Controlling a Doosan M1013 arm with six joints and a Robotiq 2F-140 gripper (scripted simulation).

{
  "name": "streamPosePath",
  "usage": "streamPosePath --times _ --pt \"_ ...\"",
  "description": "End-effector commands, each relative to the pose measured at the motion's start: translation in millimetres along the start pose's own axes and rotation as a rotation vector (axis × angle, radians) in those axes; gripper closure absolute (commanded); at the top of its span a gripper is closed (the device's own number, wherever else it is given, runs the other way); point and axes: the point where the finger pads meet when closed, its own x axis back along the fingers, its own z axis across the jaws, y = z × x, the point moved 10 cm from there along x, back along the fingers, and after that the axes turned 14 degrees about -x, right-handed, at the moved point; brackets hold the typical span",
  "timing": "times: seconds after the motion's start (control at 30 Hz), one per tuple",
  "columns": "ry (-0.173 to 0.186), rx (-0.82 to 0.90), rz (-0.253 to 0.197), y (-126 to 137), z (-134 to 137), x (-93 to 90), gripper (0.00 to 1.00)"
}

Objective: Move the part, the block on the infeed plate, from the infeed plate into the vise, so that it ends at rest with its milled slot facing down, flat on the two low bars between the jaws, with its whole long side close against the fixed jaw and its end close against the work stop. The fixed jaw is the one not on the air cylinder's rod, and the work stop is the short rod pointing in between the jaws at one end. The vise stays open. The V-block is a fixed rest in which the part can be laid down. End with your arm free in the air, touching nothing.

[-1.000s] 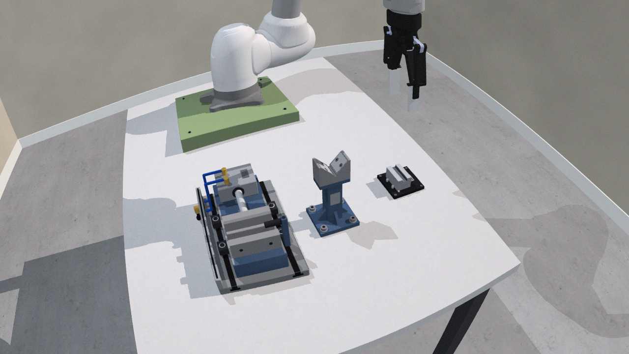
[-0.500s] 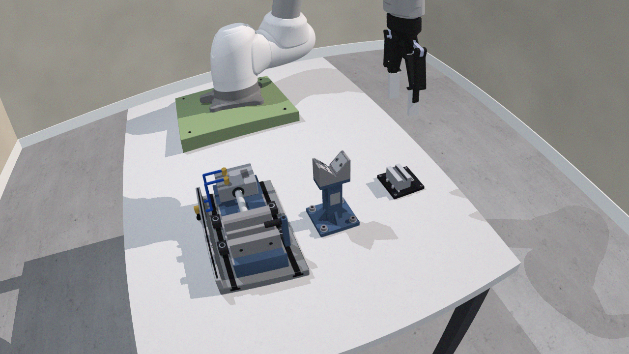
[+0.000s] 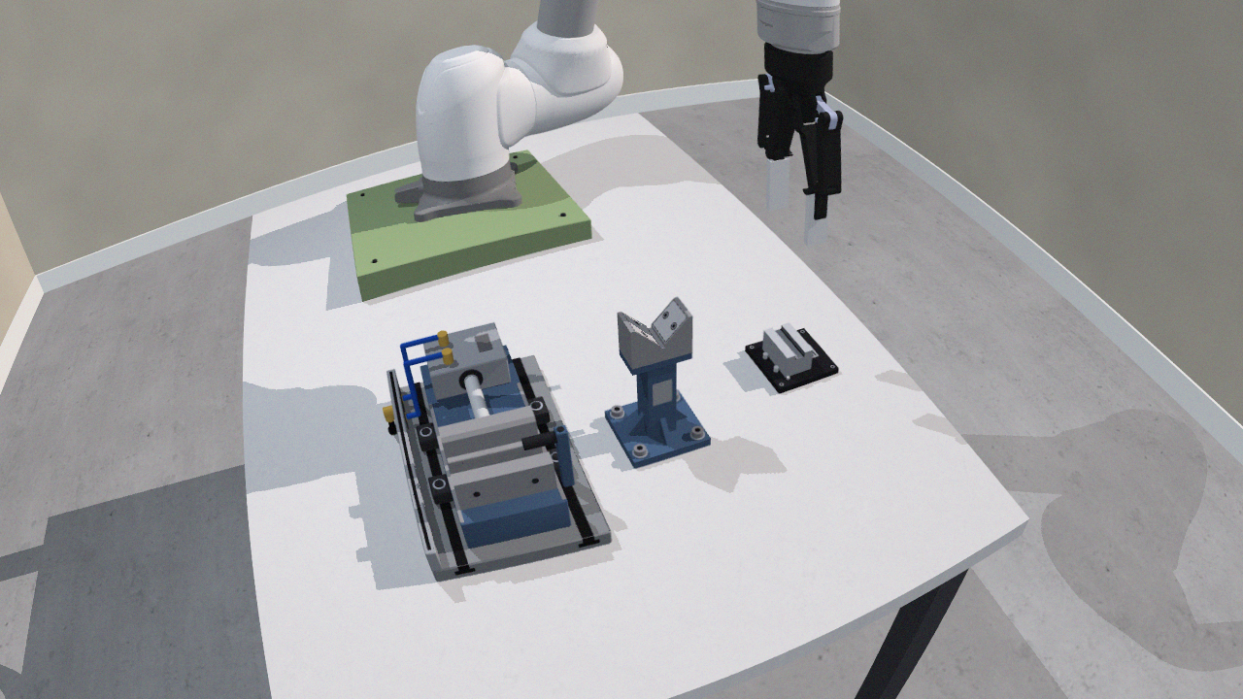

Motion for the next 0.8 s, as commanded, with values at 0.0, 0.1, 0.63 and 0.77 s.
streamPosePath --times 0.0,0.1,0.63,0.77 --pt "0.0 0.0 0.0 0.0 0.0 -3.7 0.49" --pt "0.0 0.0 0.0 0.0 0.1 -9.8 0.49" --pt "0.0 0.0 0.0 0.0 0.4 -43.2 0.49" --pt "0.0 0.0 0.0 0.0 0.5 -53.8 0.49"
